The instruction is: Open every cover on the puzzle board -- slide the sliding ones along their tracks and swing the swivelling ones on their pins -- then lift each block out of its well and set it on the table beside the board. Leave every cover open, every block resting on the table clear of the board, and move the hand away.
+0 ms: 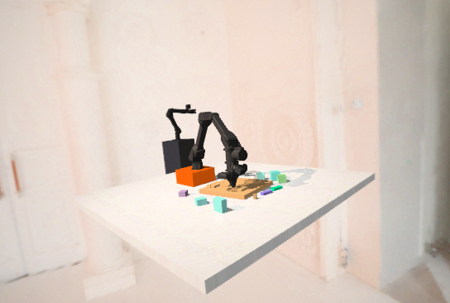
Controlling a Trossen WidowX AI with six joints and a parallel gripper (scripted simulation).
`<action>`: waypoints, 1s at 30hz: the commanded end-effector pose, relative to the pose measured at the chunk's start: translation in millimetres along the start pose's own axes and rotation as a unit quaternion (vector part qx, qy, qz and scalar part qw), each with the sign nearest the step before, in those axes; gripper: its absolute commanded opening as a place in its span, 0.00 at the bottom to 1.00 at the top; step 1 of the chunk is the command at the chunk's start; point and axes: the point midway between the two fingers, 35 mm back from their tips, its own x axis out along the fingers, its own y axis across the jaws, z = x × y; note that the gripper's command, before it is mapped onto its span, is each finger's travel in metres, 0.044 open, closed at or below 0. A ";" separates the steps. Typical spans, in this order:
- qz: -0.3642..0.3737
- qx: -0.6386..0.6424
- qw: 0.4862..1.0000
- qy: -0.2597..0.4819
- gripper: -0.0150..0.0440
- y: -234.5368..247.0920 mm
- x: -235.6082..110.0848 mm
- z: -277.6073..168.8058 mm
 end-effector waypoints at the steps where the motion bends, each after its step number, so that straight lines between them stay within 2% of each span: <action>1: 0.001 0.003 1.000 -0.003 0.25 0.2 -0.8 5.9; 20: 0.001 0.003 1.000 -0.003 0.25 1.4 -0.4 23.5; 30: 0.001 0.003 1.000 -0.004 0.25 1.1 -12.3 25.7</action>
